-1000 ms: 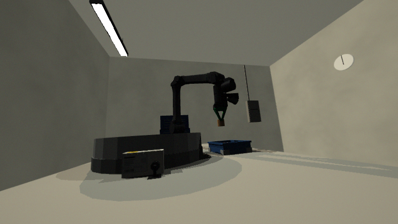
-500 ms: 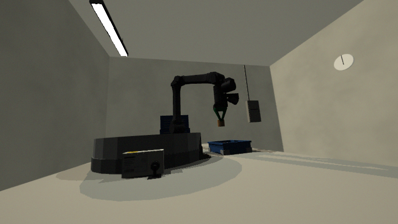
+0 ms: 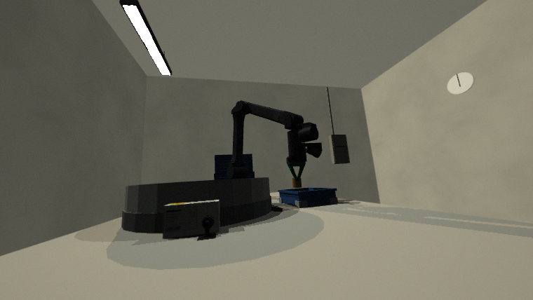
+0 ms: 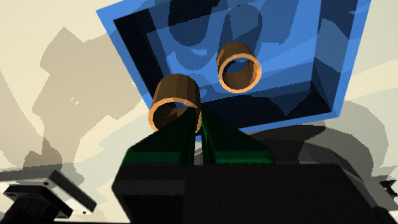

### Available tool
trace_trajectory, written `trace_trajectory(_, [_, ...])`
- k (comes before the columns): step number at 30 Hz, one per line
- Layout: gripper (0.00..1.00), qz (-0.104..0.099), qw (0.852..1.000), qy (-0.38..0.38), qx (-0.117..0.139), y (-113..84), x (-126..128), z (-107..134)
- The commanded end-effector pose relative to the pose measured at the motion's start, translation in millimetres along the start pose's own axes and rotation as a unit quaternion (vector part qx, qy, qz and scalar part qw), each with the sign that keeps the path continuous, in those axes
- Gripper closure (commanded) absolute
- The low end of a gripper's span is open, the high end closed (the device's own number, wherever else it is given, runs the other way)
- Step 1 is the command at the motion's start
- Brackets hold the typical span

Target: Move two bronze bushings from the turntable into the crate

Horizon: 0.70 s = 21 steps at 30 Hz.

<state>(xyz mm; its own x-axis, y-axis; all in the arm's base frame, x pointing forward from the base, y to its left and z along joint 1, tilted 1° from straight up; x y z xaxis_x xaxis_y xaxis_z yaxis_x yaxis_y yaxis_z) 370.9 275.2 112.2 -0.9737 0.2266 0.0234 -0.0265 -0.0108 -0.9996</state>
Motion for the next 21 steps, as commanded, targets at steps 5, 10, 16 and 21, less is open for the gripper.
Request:
trace_trajectory(5, [1.00, 0.029, 0.999, 0.000, -0.033, -18.9, -5.5, -12.3])
trace_trajectory(10, [1.00, 0.029, 0.999, 0.000, -0.033, -18.9, -5.6, -12.3])
trace_trajectory(16, [1.00, 0.029, 0.999, 0.000, -0.033, -18.9, -5.6, -12.3])
trace_trajectory(21, [1.00, 0.029, 0.999, 0.000, -0.033, -18.9, -5.6, -12.3])
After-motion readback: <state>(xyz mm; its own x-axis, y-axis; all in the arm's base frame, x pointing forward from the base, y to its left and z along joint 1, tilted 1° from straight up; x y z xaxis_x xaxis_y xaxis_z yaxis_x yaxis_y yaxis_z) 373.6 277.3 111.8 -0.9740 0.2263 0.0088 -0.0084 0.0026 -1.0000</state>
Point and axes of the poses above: the point where the finger pads meet when closed, its own y axis out along the fingers, its own x axis across the jaws, z = x × y, the point moved 4 cm from there along -y, back along the fingers, and after that the axes turned 9 degrees about y, right-handed, at the moved point
